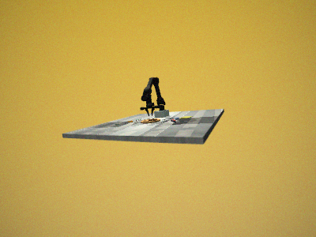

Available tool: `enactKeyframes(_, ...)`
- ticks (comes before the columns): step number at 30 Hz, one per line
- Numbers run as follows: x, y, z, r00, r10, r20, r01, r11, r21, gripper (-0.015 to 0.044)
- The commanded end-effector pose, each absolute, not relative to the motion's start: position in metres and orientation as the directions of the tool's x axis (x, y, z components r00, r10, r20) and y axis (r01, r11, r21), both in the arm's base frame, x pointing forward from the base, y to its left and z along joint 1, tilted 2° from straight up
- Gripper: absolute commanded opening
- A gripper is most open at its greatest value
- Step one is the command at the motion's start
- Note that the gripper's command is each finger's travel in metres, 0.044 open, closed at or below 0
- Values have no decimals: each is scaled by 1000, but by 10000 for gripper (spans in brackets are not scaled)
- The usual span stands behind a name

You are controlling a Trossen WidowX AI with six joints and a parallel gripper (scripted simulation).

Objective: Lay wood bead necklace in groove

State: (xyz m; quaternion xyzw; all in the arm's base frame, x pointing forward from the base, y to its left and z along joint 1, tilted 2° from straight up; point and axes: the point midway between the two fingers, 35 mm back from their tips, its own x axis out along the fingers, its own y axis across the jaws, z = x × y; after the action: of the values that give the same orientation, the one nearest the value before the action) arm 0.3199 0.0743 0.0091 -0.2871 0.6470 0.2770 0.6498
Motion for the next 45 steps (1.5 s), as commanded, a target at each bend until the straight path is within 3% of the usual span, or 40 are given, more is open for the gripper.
enactKeyframes(1, 294, 65, 9, -9, -17, -1000, -997, 82, 8, 120)
enactKeyframes(45, 294, 64, -27, -8, -17, -1000, -997, 83, 6, 120)
